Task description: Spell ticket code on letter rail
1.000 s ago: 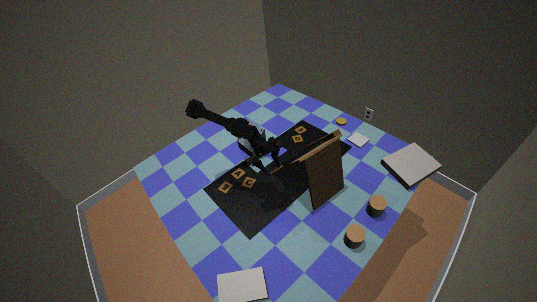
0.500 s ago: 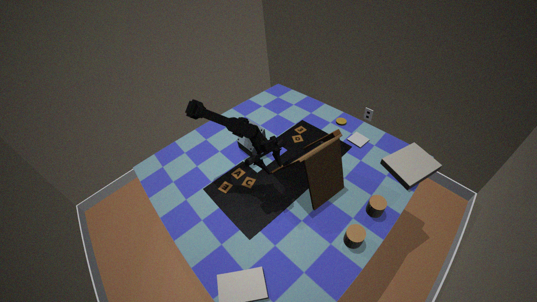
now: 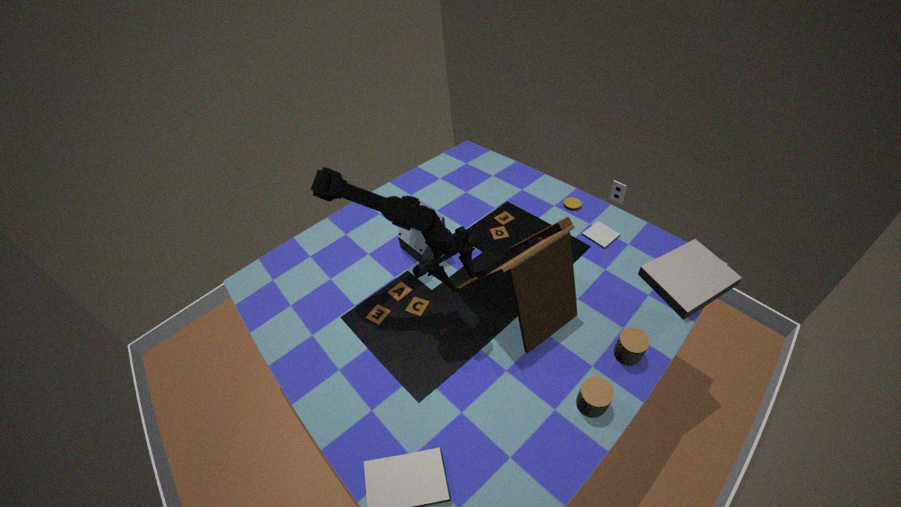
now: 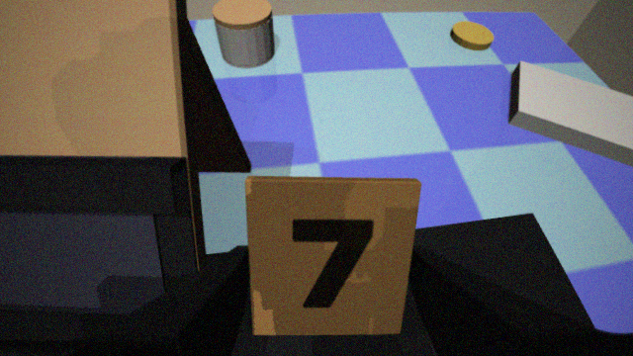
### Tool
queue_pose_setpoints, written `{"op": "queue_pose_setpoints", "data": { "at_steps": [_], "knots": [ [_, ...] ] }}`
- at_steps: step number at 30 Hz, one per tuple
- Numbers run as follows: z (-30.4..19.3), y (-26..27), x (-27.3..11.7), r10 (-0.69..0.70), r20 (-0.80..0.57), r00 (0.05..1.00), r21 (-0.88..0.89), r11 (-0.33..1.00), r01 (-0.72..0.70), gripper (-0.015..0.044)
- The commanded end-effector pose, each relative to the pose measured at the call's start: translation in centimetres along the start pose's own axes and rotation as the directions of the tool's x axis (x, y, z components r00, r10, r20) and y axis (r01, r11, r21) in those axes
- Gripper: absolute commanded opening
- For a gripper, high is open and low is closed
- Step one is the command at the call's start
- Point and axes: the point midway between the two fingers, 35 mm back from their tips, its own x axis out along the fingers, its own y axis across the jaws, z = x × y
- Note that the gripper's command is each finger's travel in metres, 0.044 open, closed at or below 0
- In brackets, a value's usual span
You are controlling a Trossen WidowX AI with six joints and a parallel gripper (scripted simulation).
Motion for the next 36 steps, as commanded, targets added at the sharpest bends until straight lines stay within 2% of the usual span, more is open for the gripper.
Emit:
{"op": "queue_pose_setpoints", "data": {
  "at_steps": [1, 36],
  "knots": [
    [-0.1, 0.4, 0.1, 0.001, -0.004, 1.0, -0.001, 1.0, -0.001, 0.0],
    [-0.1, 2.2, 0.1, 0.002, -0.005, 1.0, 0.0, 1.0, -0.002, 0.0]
  ]
}}
